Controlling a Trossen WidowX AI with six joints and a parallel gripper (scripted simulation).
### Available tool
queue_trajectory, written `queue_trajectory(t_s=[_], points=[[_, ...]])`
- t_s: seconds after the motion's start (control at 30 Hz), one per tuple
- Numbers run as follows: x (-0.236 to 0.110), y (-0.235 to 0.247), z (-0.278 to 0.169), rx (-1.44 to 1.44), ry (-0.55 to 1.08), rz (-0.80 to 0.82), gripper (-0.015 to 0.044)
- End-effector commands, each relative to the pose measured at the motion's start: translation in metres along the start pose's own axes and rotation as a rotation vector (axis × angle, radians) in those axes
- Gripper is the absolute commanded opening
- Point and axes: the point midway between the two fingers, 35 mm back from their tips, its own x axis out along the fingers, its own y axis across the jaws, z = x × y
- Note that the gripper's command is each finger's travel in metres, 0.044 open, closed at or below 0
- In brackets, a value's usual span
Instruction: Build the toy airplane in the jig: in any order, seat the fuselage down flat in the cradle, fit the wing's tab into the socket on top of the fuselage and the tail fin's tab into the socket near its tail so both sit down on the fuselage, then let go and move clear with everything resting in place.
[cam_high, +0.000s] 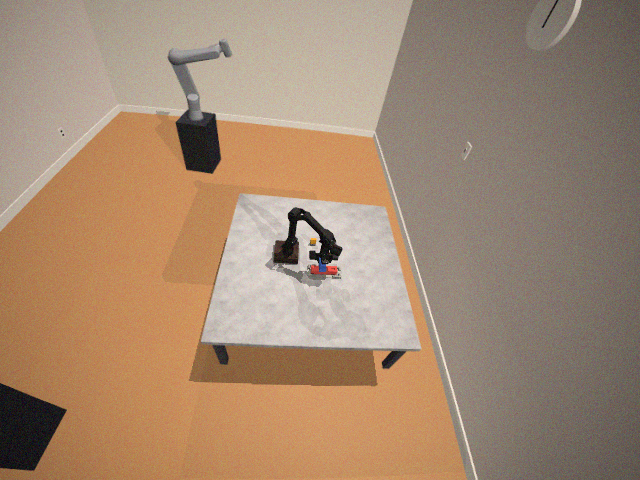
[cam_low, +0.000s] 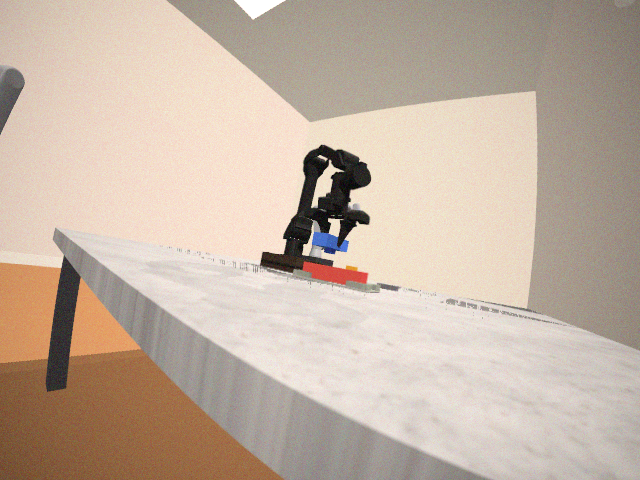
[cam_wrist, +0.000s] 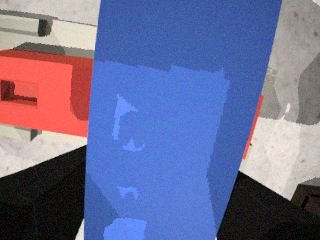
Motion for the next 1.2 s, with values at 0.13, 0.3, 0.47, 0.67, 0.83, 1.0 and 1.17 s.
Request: queue_trajectory(t_s=[0.13,0.3,0.47,0.67,0.83,1.0,1.17], points=[[0.0,0.0,0.001,0.004,-0.004,0.001,0.0196],[0.006,0.0,0.001,0.004,-0.004,0.001,0.0196],[0.014,0.001,0.001,0.004,-0.004,0.001,0.0196],[0.023,0.001,0.001,0.004,-0.004,0.001,0.0196],[0.031,0.001,0.001,0.004,-0.004,0.001,0.0196],[0.039,0.0,0.001,0.004,-0.003,0.001,0.0196],[0.04,0.0,0.001,0.004,-0.003,0.001,0.0196]])
